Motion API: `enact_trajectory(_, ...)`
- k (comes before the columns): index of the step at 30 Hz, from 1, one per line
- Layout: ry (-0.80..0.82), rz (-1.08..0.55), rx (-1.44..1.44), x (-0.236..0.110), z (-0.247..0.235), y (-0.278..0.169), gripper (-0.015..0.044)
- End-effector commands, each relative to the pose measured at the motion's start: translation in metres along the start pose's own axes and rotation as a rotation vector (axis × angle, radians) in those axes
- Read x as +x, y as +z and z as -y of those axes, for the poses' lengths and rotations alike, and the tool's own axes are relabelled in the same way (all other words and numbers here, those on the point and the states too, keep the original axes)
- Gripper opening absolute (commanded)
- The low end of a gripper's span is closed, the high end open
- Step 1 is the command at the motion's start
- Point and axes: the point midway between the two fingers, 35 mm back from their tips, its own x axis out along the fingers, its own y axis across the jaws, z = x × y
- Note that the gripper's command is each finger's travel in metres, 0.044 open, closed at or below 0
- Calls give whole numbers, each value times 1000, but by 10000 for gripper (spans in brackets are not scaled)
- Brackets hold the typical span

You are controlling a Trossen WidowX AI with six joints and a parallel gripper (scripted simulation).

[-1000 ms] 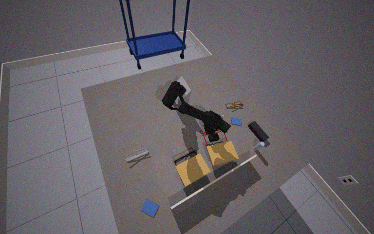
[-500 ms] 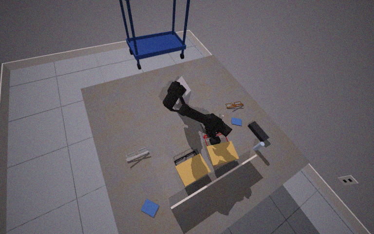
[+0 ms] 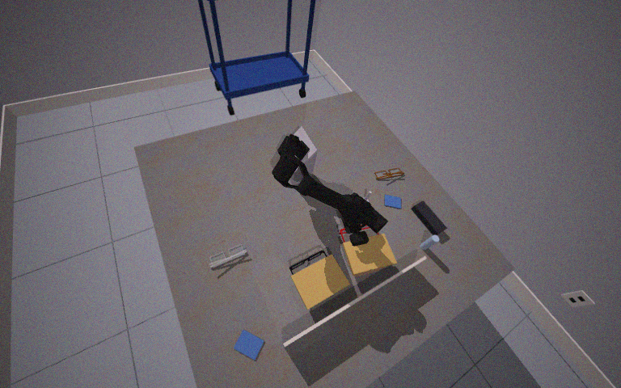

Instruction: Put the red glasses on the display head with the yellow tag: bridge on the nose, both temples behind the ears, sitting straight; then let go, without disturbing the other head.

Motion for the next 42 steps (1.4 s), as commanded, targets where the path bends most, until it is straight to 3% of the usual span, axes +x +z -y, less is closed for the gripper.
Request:
enact_trajectory(1,-3,-2,-3,0,8,0,0)
enact_trajectory(42,-4,-3,-3,7,23,-1,0)
